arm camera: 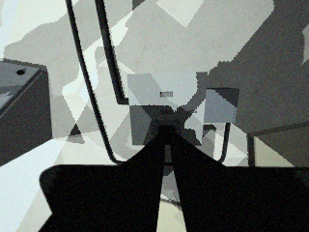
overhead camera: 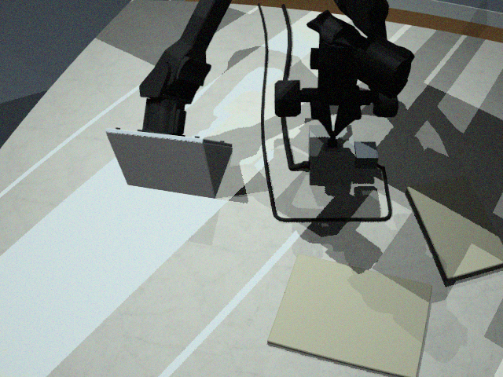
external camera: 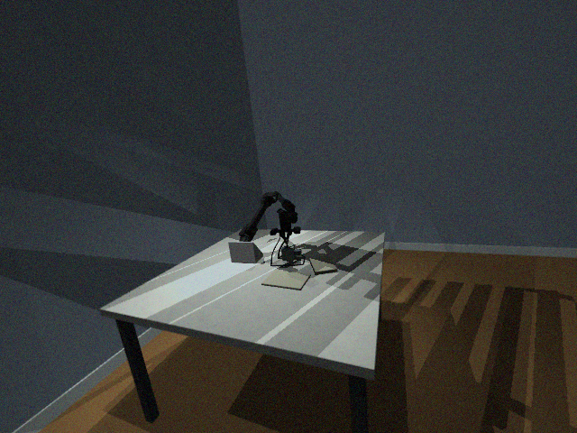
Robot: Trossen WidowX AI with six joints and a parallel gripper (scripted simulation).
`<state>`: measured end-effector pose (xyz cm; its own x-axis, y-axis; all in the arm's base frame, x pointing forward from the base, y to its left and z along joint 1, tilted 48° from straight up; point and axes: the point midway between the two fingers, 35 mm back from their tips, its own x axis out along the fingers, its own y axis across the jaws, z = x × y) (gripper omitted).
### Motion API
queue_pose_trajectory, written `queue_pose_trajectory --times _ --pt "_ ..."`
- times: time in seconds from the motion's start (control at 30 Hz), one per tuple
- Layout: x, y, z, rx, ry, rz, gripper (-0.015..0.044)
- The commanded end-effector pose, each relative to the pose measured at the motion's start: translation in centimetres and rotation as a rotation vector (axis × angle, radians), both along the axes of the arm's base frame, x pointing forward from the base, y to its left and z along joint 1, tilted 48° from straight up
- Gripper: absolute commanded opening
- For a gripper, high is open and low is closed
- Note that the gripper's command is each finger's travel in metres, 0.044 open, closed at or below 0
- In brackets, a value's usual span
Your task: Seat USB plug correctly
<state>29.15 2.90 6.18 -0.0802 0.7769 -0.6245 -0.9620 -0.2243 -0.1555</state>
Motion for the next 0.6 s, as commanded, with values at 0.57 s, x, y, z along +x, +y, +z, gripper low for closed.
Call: queue_pose_trajectory --times 0.57 --pt "0.01 0.27 -0.16 0.003 0.001 -0.002 0.0000"
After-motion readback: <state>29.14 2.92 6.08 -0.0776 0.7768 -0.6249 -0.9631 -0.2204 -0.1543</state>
